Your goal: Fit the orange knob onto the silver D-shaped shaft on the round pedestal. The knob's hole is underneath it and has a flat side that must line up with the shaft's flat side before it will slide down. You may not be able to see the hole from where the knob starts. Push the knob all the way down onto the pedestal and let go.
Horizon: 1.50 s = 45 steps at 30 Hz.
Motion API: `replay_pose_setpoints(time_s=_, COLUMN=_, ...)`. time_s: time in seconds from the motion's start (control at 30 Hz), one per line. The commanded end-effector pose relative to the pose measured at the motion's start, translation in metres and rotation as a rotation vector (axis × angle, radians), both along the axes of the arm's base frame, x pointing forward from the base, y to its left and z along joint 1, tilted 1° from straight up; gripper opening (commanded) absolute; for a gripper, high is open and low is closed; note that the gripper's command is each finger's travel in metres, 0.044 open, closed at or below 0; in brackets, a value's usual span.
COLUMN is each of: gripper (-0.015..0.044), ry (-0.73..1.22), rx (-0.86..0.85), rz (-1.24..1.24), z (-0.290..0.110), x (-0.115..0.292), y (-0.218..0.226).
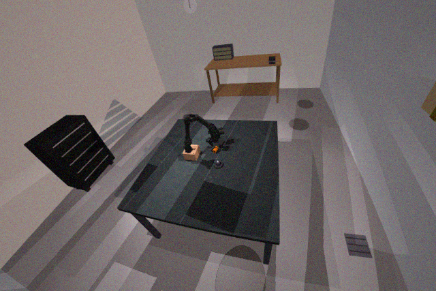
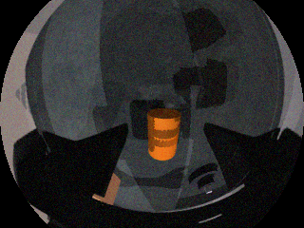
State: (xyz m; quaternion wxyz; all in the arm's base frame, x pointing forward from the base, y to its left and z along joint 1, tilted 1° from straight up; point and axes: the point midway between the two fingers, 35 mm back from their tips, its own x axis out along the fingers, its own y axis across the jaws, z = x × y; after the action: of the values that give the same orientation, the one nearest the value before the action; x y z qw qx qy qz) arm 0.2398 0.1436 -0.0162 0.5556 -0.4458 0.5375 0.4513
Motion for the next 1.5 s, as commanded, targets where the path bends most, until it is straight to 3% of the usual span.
replay_pose_setpoints(time_s=0.0, gripper=0.0440, ry=0.007, rx=-0.006, rz=-0.006, z=-0.009, x=-0.003, y=-0.002)
replay_pose_setpoints(time_s=0.4, gripper=0.0440, ry=0.008, rx=-0.006, rz=-0.006, z=-0.026, x=-0.003, y=-0.002)
replay_pose_setpoints(time_s=0.67, gripper=0.0240, ry=0.008, rx=-0.006, rz=-0.006, z=-0.026, x=-0.003, y=-0.002)
replay_pose_setpoints(time_s=1.0, gripper=0.0240, ry=0.008, rx=-0.006, rz=-0.006, z=-0.026, x=-0.003, y=-0.002)
replay_pose_setpoints(time_s=1.3, gripper=0.0180, ry=0.008, rx=-0.006, rz=-0.006, z=-0.026, x=-0.003, y=-0.002)
replay_pose_setpoints(time_s=1.47, gripper=0.0179, ry=0.006, rx=0.004, rz=-0.004, z=-0.026, x=-0.003, y=-0.002)
